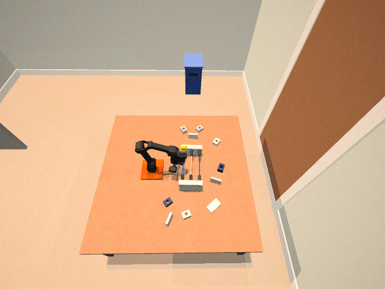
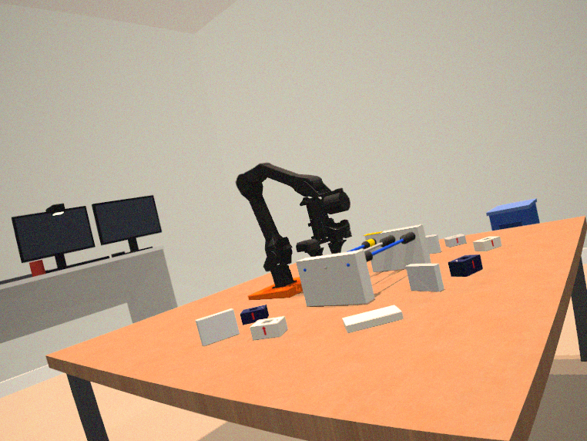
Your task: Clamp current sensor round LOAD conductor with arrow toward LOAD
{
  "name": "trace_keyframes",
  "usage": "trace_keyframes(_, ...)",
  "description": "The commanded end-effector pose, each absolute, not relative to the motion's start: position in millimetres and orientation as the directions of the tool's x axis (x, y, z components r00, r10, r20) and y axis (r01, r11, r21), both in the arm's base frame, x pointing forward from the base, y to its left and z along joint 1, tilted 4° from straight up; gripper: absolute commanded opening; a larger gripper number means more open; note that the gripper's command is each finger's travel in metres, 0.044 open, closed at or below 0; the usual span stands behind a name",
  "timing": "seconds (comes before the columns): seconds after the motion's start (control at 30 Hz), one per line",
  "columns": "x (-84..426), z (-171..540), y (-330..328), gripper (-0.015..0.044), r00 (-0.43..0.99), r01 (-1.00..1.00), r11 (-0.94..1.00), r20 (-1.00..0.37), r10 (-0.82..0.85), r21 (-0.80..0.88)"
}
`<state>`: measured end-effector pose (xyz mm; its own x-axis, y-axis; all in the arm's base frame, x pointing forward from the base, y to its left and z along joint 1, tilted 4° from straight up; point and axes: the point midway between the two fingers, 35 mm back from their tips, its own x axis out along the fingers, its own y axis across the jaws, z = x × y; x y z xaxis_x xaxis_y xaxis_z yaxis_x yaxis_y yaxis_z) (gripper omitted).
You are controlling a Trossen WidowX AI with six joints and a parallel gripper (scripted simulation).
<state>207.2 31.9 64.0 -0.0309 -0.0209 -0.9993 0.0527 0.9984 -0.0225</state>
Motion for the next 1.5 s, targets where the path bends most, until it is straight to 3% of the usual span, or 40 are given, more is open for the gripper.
trace_keyframes(0.0, 208, 64, 32, 0.0249, -0.030, 0.053, 0.998, -0.999, -0.020, -0.022)
trace_keyframes(0.23, 208, 64, 32, 0.0202, -0.030, 0.053, 0.998, -0.999, -0.020, -0.022)
trace_keyframes(0.5, 213, 88, 33, 0.0000, -0.030, 0.053, 0.998, -0.999, -0.021, -0.023)
trace_keyframes(1.27, 210, 181, 34, 0.0000, -0.034, 0.054, 0.998, -0.999, -0.027, -0.029)
trace_keyframes(1.47, 216, 182, 35, 0.0000, -0.033, 0.171, 0.985, -0.999, -0.027, -0.032)
